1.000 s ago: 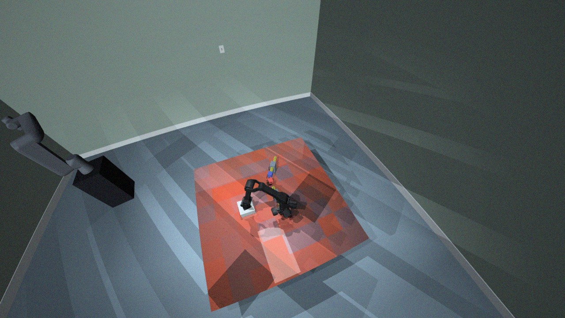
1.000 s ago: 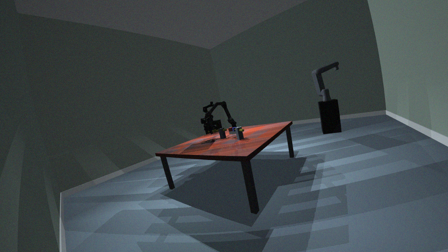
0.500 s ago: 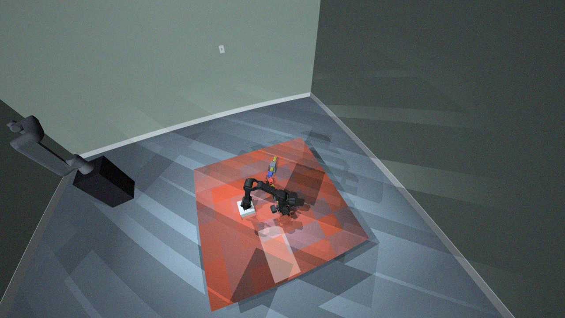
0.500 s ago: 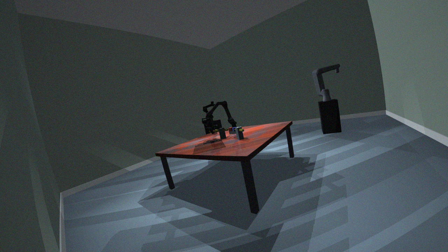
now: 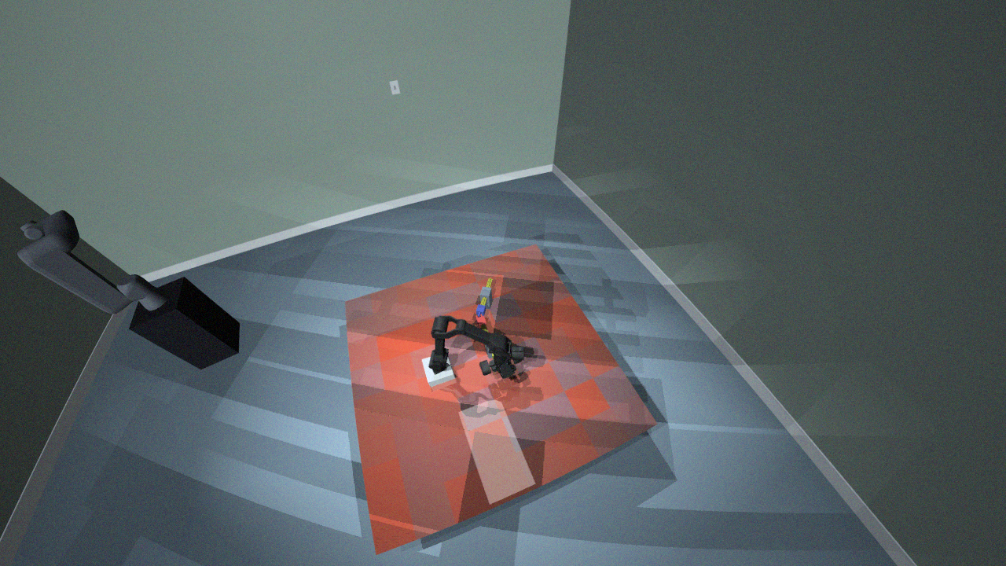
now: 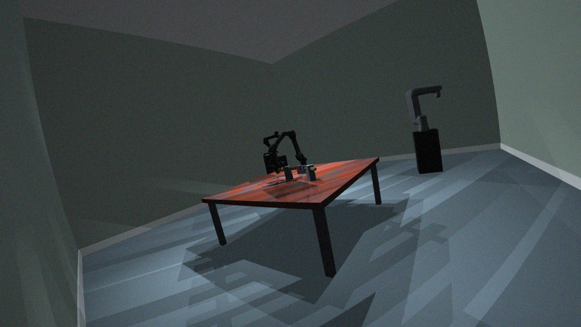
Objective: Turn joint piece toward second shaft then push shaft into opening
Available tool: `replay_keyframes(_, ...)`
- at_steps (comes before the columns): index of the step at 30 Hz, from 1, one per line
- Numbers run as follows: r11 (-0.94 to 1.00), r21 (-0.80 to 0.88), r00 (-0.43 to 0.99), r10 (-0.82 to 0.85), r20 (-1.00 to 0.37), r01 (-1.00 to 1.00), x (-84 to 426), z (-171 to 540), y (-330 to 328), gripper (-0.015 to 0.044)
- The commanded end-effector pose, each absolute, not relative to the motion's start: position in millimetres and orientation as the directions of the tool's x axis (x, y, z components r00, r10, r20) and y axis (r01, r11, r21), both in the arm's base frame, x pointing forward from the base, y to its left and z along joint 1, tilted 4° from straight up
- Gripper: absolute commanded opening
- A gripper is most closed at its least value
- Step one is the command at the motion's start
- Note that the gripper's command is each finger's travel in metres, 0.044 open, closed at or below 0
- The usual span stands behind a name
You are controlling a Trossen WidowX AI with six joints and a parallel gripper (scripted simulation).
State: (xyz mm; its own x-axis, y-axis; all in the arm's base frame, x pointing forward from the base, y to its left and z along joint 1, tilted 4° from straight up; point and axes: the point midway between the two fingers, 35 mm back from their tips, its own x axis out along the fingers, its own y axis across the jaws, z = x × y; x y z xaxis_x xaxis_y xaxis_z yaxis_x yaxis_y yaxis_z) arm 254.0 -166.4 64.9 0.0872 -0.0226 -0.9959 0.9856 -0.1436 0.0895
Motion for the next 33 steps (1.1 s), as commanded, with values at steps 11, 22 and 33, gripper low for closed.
replay_keyframes(11, -0.141, 0.092, 0.09, -0.018, -0.996, 0.986, 257.6, 64.7, -142.8, 0.0)
replay_keyframes(22, -0.141, 0.092, 0.091, -0.017, -0.996, 0.986, 259.9, 64.5, -126.7, 0.0)
replay_keyframes(33, -0.146, 0.09, 0.087, -0.025, -0.996, 0.985, 259.4, 64.5, -128.8, 0.0)
